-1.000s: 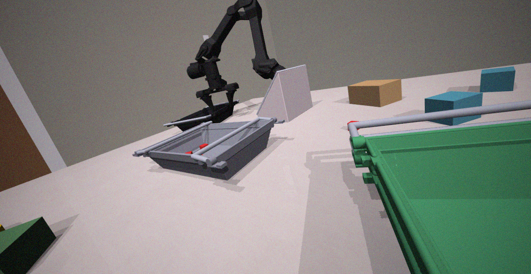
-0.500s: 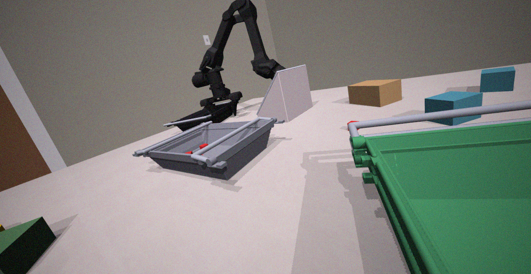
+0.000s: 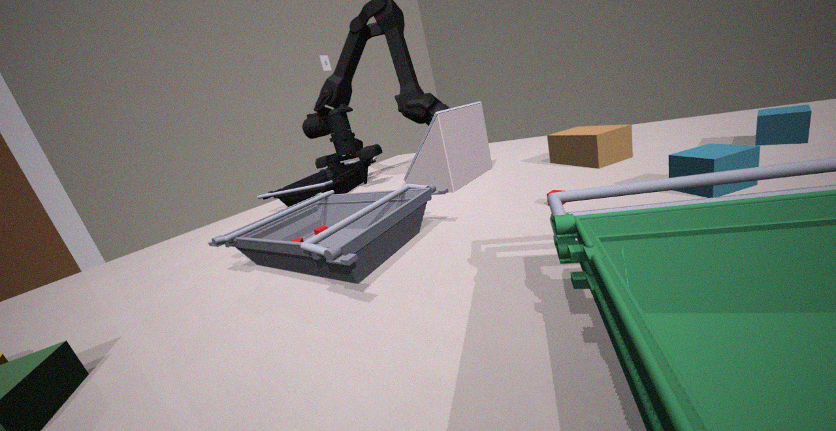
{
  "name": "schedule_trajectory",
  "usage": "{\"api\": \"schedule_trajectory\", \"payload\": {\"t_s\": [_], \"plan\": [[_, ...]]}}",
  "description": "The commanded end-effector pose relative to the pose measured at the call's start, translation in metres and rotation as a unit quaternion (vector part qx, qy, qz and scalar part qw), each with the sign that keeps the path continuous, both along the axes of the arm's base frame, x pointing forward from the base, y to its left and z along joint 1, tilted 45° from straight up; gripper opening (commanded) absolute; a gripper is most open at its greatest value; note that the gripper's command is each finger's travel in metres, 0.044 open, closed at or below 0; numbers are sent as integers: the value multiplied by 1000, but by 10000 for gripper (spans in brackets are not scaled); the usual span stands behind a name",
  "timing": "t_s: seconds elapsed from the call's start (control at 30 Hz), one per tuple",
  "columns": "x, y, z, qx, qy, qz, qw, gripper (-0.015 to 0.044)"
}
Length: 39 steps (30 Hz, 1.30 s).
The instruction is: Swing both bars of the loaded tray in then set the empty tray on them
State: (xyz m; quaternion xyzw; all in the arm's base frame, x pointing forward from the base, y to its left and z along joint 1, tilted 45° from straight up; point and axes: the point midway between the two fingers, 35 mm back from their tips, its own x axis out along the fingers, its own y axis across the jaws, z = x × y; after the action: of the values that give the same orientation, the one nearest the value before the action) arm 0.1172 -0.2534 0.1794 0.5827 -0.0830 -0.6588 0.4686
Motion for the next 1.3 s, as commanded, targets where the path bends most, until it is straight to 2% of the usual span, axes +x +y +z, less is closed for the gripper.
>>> {"api": "schedule_trajectory", "payload": {"t_s": [0.0, 1.0, 1.1, 1.27], "plan": [[1, 0, 0, 0, 1, 2, 1000, 221], [1, 0, 0, 0, 1, 2, 1000, 21], [1, 6, 7, 1, 0, 2, 1000, 1], [0, 26, 27, 2, 0, 2, 1000, 0]]}}
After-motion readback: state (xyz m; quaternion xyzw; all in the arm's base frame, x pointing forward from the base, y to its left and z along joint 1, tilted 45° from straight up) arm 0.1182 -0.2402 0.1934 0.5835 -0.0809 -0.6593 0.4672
